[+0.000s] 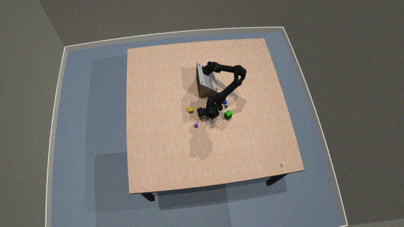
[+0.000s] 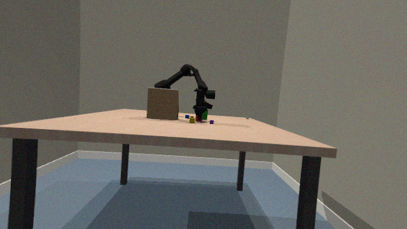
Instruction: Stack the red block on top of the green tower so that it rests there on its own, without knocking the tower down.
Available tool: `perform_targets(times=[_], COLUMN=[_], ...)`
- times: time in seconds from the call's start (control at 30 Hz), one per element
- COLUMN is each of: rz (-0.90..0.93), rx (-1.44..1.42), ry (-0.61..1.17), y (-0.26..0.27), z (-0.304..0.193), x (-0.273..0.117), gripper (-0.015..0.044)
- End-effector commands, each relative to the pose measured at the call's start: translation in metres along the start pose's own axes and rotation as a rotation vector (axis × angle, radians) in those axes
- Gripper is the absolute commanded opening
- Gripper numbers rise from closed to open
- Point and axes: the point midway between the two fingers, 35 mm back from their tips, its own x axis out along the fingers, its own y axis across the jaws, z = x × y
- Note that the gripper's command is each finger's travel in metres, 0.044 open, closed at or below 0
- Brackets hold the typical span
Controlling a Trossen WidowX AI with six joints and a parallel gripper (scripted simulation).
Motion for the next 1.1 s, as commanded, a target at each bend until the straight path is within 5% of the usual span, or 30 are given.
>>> perform_targets(times=[0.0,0.23,0.87,1.07], rz=[0.002,0.001,-0.003,-0.003], rx=[0.006,0.006,0.006,0.007], ry=[0.001,0.001,0.002,0.001], y=[0.0,0.0,-0.001,-0.001], z=[-0.001,0.0,0.001,-0.001], x=[0.0,-0.013,-0.115,-0.117], gripper=[0.0144,0.0,0.0,0.0])
